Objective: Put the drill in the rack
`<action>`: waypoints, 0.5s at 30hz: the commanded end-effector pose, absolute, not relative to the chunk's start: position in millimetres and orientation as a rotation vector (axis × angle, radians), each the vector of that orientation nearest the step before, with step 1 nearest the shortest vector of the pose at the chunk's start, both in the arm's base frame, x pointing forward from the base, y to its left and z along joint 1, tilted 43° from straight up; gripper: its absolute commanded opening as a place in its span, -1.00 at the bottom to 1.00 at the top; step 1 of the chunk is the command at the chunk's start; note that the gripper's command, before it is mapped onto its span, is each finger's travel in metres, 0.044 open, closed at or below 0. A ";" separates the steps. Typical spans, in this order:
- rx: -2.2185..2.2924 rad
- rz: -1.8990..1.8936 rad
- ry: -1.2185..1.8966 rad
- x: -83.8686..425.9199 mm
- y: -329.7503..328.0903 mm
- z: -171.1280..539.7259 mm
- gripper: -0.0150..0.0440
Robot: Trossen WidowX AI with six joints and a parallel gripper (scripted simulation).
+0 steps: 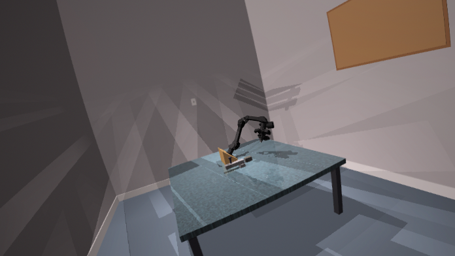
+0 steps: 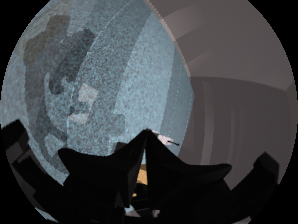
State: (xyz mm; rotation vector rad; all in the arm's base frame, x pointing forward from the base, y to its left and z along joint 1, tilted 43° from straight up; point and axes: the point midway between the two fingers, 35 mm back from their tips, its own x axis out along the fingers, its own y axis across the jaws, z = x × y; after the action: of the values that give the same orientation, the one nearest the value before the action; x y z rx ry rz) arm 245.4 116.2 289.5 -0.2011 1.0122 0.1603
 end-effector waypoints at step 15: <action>0.106 0.423 1.594 296.0 -48.1 102.4 -0.49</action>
State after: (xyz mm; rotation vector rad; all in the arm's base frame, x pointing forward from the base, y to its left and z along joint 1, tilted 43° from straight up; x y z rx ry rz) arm 302.3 -17.1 132.8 -0.0372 1.5556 0.3418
